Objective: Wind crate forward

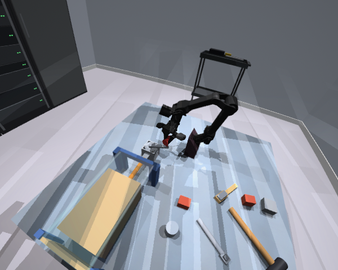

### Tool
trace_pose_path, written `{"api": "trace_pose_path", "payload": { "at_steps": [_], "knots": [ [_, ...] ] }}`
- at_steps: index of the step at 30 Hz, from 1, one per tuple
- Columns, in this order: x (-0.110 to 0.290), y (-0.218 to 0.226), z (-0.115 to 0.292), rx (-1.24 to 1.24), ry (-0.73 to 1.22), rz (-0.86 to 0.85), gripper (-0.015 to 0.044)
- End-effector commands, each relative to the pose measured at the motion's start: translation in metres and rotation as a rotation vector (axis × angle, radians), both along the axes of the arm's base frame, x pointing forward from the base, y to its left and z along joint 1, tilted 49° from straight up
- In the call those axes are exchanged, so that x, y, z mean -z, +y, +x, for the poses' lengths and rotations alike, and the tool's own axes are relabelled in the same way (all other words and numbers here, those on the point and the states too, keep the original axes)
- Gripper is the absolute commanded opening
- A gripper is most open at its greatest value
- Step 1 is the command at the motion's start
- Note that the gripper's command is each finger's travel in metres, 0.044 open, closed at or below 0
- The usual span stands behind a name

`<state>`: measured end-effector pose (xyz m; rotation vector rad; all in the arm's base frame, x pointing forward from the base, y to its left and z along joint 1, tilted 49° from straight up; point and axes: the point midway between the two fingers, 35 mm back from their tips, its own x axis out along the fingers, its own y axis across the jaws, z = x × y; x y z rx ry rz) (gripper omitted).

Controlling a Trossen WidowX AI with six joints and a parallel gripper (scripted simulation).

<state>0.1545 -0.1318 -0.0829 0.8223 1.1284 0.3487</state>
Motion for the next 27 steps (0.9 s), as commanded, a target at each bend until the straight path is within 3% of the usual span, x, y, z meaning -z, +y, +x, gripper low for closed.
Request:
{"api": "trace_pose_path", "payload": {
  "at_steps": [1,27],
  "knots": [
    [0.007,-0.003,-0.011,-0.011,0.029,-0.008,0.0],
    [0.023,-0.019,-0.032,-0.011,0.03,-0.01,0.0]
  ]
}}
